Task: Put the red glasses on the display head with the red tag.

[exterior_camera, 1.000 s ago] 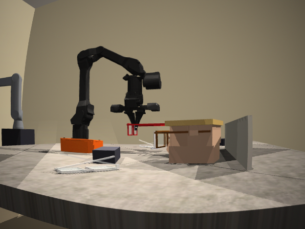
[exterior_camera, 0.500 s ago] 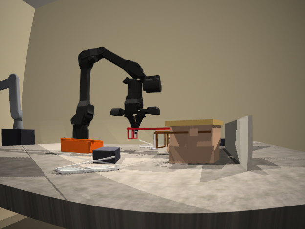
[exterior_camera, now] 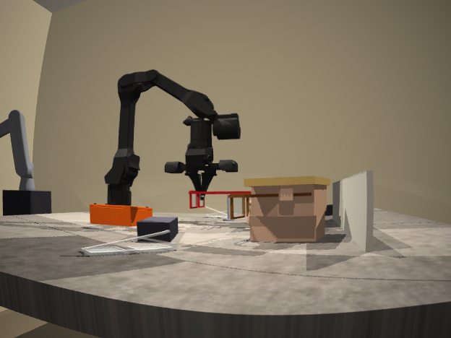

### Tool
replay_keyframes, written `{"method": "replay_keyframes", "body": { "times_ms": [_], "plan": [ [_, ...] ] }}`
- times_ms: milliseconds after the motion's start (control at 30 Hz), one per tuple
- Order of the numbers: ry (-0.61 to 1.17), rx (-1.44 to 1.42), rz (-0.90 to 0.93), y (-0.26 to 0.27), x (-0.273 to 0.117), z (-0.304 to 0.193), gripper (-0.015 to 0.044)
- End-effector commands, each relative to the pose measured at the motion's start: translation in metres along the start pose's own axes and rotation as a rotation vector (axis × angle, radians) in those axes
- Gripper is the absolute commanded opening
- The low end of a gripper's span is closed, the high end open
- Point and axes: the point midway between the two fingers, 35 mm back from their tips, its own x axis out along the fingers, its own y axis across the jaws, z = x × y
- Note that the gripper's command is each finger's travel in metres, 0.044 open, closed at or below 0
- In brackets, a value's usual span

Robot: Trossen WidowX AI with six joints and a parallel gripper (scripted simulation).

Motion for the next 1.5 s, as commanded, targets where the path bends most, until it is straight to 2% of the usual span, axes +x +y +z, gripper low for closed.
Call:
{"method": "replay_keyframes", "body": {
  "times_ms": [0,1467],
  "plan": [
    [-0.004,0.001,0.008,0.007,0.000,0.001,0.0000],
    [-0.004,0.001,0.005,0.068,-0.001,0.001,0.0000]
  ]
}}
